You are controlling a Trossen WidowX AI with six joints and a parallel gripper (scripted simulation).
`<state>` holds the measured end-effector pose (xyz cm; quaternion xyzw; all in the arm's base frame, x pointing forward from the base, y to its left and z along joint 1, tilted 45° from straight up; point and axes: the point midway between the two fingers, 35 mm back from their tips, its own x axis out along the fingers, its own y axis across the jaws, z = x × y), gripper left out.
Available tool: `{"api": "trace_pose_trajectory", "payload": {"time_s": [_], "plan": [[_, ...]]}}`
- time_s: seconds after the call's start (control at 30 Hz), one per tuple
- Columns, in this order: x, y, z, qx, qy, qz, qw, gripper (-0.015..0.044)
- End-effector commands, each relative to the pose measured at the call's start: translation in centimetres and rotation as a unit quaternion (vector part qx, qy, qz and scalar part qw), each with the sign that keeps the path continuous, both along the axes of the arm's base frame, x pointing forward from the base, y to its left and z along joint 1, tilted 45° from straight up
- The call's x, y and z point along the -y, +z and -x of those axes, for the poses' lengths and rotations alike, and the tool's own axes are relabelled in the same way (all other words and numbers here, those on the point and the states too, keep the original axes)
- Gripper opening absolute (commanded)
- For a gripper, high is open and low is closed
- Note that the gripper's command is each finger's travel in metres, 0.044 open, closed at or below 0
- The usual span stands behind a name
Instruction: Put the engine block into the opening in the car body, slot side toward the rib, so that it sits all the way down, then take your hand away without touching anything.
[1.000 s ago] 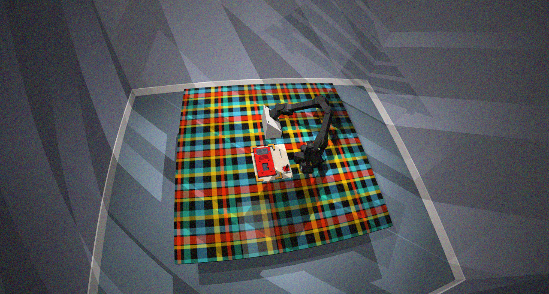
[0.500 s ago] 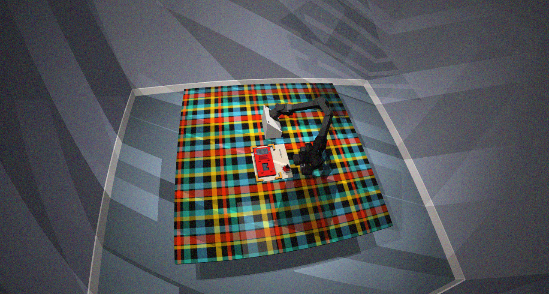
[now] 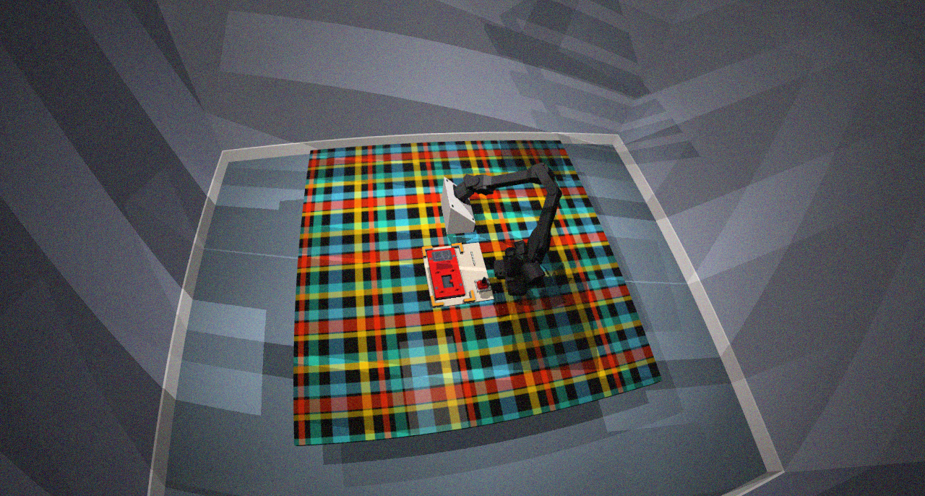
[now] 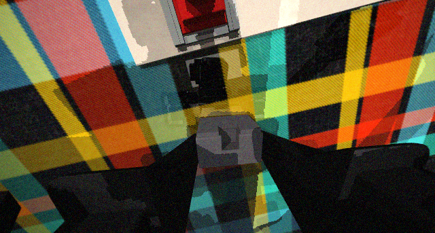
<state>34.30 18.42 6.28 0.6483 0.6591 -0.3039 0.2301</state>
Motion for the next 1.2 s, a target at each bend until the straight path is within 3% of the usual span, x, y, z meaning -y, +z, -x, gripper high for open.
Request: {"api": "trace_pose_trajectory", "payload": {"time_s": [0.0, 0.13, 1.17], "plan": [[0.1, 0.0, 0.0, 0.0, -0.001, 0.002, 1.0, 0.0105], [0.6, 0.4, -0.2, -0.001, 0.0, 0.005, 1.0, 0.0], [7.3, 6.9, -1.0, 0.0, -0.001, 0.007, 1.0, 0.0]]}}
